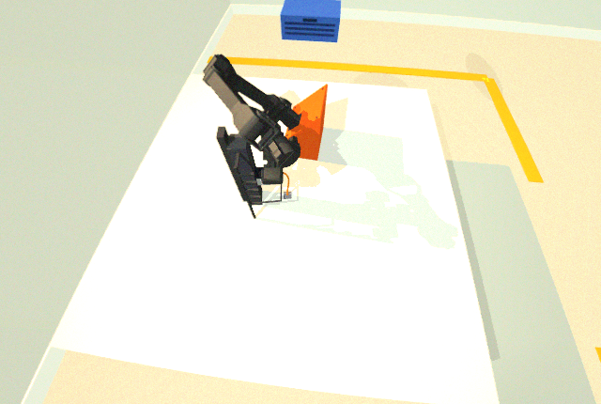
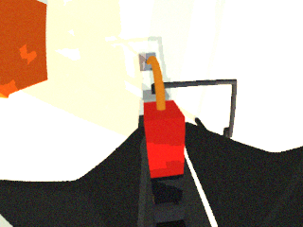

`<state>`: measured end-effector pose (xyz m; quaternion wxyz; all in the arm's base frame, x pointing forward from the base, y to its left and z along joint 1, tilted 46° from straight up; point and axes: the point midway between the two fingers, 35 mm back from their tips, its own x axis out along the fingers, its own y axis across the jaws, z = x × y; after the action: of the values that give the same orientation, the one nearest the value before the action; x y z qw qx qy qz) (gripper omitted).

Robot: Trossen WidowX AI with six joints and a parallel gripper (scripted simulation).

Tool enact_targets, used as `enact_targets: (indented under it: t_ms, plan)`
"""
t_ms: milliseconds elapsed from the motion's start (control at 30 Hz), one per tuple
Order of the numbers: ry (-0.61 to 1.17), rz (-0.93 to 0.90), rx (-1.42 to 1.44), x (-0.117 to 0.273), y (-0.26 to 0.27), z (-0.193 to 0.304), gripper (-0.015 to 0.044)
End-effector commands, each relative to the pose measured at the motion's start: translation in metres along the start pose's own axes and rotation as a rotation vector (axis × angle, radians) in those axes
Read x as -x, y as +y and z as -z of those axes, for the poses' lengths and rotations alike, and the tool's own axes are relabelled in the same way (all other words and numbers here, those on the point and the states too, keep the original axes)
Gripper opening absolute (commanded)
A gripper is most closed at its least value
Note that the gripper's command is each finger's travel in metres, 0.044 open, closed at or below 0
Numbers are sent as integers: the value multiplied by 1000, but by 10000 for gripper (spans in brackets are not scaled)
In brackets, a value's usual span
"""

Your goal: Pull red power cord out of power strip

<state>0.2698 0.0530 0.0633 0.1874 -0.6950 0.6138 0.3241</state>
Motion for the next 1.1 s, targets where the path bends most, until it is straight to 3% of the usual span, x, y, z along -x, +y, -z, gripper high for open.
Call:
enact_targets:
  t_ms: [0,667,867,1067]
  plan:
    - [-37,5,9,4,0,-22,0]
    - [-38,7,11,9,3,-55,0]
    - [-42,-1,-8,5,1,-42,157]
    - [-42,-1,-8,5,1,-42,160]
